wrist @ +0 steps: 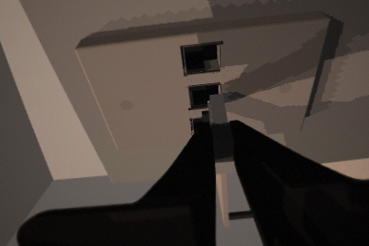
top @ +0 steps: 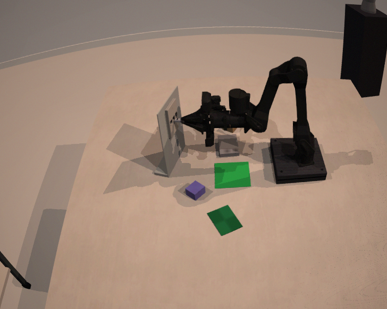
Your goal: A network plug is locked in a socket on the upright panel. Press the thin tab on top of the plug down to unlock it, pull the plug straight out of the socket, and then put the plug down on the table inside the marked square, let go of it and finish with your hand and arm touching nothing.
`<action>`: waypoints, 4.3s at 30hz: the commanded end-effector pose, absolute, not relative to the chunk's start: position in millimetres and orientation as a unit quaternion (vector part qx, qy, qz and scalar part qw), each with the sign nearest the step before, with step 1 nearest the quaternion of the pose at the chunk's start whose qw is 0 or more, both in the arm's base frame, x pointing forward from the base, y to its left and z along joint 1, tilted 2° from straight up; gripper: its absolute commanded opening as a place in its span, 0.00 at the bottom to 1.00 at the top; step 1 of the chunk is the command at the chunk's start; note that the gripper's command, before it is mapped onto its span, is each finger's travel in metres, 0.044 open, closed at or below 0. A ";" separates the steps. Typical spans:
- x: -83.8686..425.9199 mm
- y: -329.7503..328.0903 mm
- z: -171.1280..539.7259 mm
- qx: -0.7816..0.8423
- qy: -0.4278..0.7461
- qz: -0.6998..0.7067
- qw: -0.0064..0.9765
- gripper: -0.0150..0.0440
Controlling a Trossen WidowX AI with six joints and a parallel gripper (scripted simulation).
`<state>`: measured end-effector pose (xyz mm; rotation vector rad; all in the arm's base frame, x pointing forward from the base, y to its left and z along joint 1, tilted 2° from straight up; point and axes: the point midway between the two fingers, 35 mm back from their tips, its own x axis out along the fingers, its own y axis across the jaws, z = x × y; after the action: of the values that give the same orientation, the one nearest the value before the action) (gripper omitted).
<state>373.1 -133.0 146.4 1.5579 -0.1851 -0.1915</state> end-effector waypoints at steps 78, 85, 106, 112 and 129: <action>335.3 -106.5 153.7 0.701 -0.083 -0.087 0.703 0.25; 333.1 -106.1 165.2 0.701 -0.083 -0.087 0.703 0.25; 319.6 -102.3 198.8 0.702 -0.083 -0.088 0.702 0.25; 314.7 -100.7 206.8 0.702 -0.083 -0.088 0.702 0.25; 316.5 -85.2 158.3 0.715 0.025 -0.175 0.677 0.25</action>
<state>316.2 -89.2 166.0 1.5995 0.0026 -0.3481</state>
